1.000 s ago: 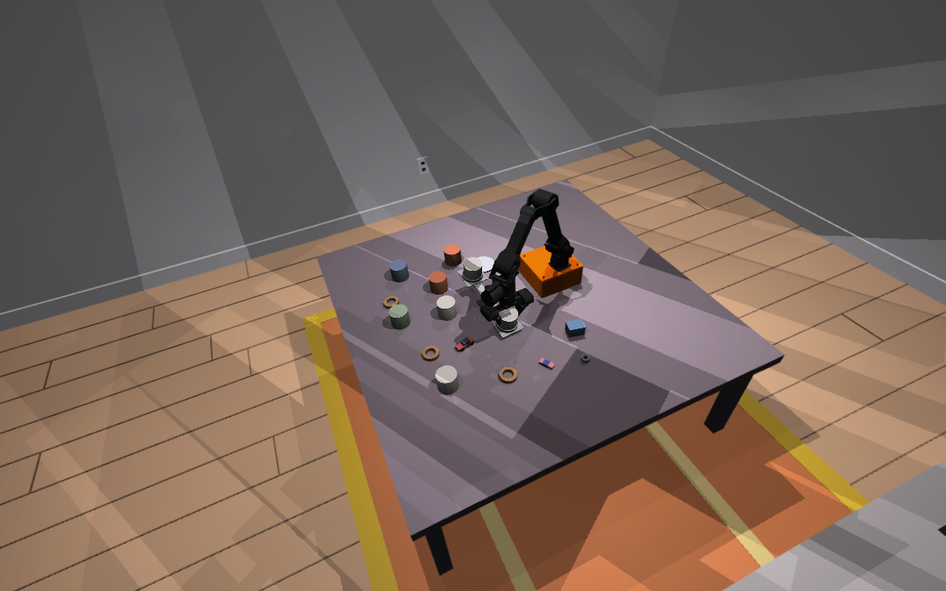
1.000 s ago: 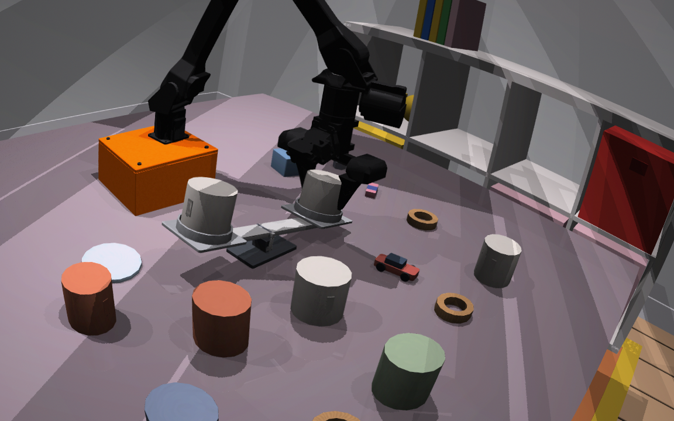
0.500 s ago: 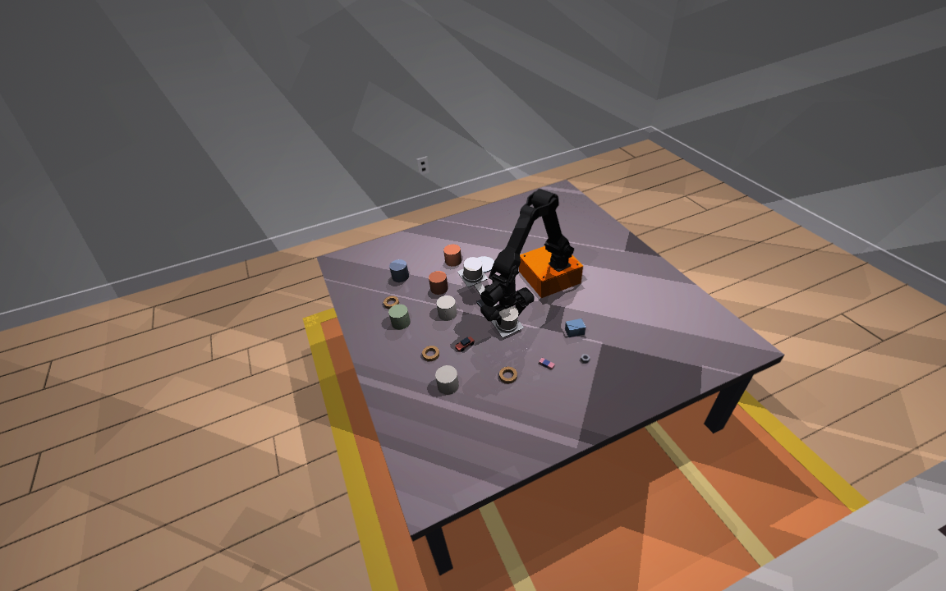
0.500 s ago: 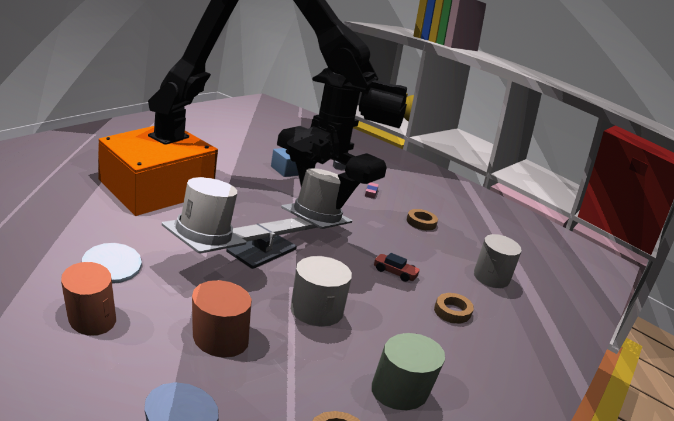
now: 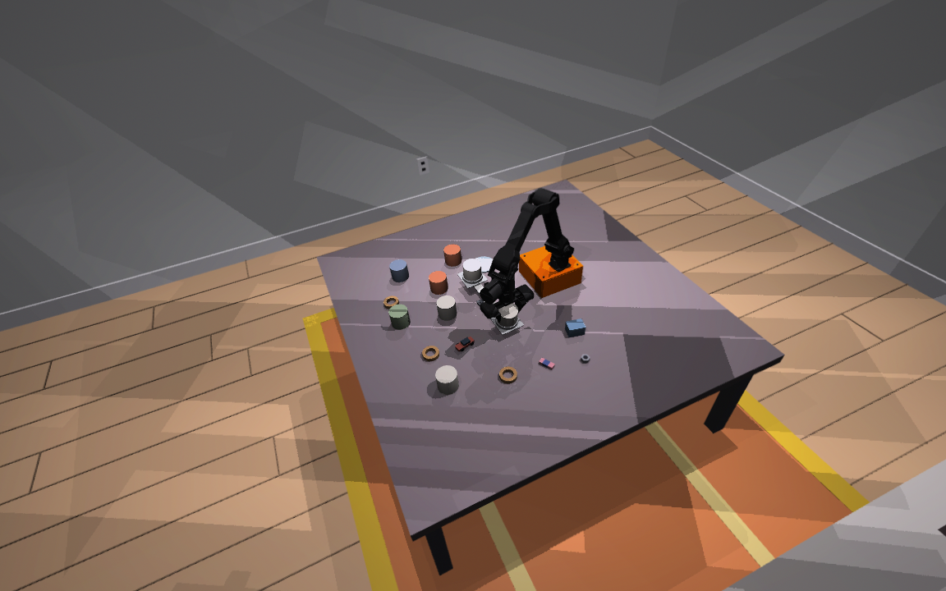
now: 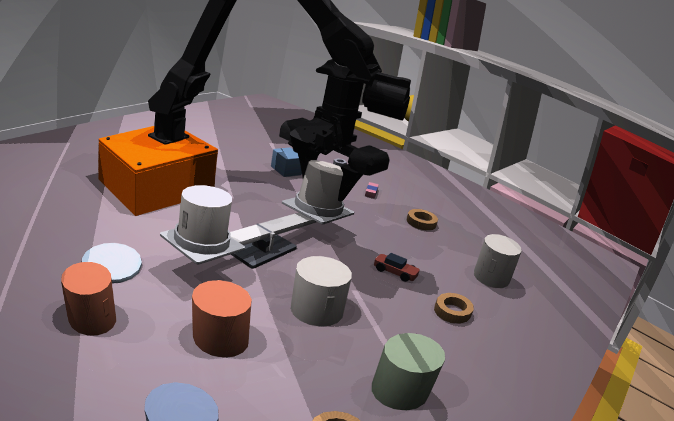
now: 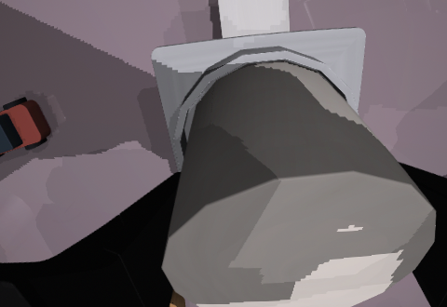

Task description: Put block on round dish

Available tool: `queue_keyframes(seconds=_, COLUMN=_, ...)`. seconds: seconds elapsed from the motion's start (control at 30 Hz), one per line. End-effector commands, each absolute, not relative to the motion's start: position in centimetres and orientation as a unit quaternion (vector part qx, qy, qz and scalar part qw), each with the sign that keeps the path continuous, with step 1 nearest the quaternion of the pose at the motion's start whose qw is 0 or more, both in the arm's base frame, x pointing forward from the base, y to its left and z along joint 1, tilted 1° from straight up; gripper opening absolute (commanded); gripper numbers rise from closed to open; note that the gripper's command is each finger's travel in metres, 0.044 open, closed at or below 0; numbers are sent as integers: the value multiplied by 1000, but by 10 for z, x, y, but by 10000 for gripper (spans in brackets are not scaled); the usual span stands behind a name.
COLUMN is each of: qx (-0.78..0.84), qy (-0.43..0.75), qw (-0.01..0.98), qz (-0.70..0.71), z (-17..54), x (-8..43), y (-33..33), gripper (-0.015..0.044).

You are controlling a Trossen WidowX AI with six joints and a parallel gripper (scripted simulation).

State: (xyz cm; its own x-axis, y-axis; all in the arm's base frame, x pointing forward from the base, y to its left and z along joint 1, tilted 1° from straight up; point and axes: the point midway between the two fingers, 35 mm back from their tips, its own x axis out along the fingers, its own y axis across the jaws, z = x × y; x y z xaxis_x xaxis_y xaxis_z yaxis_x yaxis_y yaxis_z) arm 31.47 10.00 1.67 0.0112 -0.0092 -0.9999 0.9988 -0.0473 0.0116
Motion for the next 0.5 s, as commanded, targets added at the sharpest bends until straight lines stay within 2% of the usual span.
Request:
queue_keyframes(seconds=0.0, qx=518, qy=478, qw=497, qz=-506, z=28, x=319, y=101, gripper=0)
queue_keyframes(seconds=0.47, qx=518, qy=478, qw=497, qz=-506, z=45, x=321, y=102, gripper=0)
